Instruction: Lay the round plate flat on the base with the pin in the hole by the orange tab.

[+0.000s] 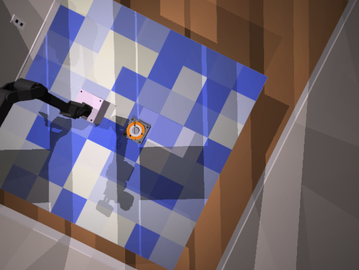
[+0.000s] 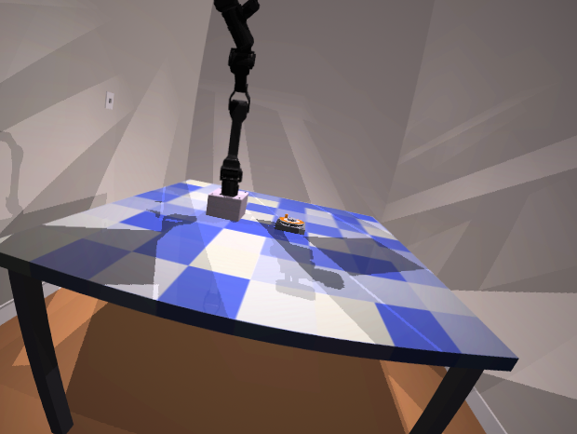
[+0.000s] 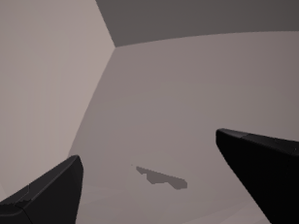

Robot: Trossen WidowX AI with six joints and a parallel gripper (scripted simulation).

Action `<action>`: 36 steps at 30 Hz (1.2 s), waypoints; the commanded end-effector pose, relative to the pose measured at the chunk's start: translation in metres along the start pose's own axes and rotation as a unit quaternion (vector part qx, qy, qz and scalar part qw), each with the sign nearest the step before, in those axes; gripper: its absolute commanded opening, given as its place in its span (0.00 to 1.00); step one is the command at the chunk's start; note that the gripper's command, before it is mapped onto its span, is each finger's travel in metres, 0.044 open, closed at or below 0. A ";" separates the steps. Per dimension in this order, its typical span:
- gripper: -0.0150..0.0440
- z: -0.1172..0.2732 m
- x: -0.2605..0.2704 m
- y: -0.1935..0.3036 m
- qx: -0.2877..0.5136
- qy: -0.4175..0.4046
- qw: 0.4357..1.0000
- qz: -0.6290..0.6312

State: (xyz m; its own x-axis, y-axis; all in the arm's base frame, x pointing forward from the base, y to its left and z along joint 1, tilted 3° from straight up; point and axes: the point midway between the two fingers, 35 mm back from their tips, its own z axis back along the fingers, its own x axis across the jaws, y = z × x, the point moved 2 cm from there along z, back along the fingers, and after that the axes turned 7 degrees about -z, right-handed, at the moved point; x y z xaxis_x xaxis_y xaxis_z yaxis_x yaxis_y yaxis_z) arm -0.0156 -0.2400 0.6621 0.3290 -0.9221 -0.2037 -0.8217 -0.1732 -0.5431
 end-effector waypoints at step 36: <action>0.25 0.531 0.167 -0.148 0.016 -0.853 0.480 -0.203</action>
State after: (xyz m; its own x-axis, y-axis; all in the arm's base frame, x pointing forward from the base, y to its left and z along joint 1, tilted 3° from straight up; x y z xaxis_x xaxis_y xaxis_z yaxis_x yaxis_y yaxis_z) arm 0.3934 -0.2167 0.3180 0.4788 0.7274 -0.4916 -0.4775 -0.2541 -0.8411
